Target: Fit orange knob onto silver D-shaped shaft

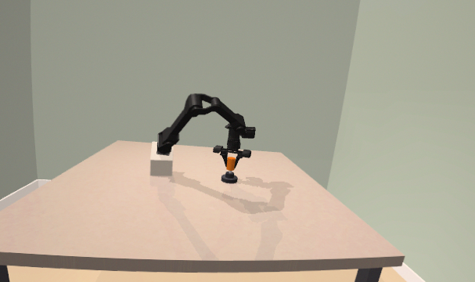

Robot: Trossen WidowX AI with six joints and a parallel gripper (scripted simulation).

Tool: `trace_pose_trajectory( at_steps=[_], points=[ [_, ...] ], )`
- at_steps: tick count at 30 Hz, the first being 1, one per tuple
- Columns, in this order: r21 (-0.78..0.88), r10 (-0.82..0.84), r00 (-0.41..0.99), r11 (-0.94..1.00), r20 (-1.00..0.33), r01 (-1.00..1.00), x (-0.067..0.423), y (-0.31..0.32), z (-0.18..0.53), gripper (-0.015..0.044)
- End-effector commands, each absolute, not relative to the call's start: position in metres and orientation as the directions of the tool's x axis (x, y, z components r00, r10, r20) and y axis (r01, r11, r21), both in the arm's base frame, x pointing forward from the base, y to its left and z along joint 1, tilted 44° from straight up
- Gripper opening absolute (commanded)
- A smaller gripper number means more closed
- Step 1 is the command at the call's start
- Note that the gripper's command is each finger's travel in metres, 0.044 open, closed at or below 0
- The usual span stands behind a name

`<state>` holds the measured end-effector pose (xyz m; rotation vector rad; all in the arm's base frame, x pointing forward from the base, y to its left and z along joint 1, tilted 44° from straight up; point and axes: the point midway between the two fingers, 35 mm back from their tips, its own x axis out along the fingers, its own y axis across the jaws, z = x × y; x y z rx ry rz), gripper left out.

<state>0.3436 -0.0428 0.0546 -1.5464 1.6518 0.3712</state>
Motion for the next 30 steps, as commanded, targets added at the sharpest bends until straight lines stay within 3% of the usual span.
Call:
trace_pose_trajectory(
  at_steps=[1, 12, 19, 30],
  points=[
    [-0.312, -0.688, 0.096, 0.197, -0.720, -0.930, 0.3438, -0.0444, 0.0545, 0.0000],
    [-0.312, -0.688, 0.096, 0.197, -0.720, -0.930, 0.3432, -0.0422, 0.0596, 0.0000],
    [-0.183, -0.688, 0.096, 0.055, -0.720, -0.982, 0.3445, -0.0419, 0.0605, 0.0000],
    [-0.176, -0.688, 0.096, 0.047, -0.720, -0.983, 0.3468, -0.0438, 0.0560, 0.0000]
  ],
)
